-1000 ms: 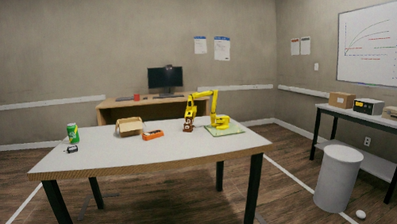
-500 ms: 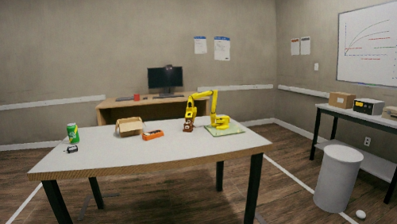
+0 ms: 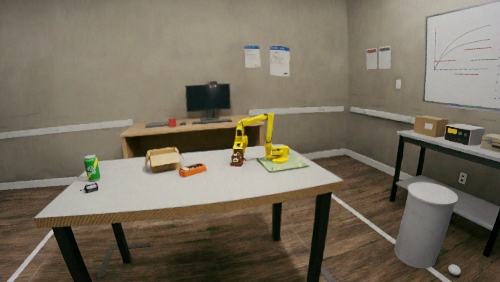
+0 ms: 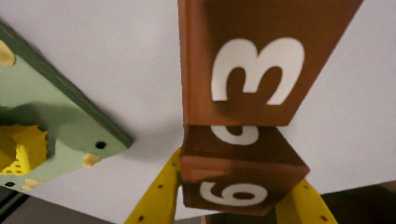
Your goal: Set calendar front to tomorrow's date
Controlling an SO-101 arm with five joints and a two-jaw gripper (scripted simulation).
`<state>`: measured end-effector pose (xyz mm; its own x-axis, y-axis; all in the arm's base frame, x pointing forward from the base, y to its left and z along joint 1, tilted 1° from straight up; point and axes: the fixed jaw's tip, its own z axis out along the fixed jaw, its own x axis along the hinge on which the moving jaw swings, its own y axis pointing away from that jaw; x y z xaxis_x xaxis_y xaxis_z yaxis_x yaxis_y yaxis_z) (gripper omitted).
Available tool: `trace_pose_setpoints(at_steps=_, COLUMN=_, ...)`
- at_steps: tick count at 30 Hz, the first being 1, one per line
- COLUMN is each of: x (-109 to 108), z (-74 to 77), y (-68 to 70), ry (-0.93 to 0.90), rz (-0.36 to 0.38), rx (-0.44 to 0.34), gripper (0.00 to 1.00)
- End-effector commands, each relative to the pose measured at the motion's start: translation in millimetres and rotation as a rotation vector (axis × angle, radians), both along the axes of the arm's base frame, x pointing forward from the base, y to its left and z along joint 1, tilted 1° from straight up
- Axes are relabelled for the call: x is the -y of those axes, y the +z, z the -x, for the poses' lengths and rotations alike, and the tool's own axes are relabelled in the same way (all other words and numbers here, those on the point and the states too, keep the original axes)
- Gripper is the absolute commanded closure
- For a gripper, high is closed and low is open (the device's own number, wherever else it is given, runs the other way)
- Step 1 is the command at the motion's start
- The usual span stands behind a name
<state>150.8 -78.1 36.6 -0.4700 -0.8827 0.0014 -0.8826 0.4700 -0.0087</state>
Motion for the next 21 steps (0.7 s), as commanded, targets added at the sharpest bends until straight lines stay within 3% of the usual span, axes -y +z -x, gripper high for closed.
trace_pose_setpoints(at_steps=1, x=-0.8, z=1.7, y=-3.9, ry=-0.011, rz=-0.007, rx=-0.011, gripper=1.00)
trace_pose_setpoints(at_steps=21, x=-0.8, z=1.8, y=-9.9, ry=-0.011, rz=-0.007, rx=-0.011, gripper=1.00)
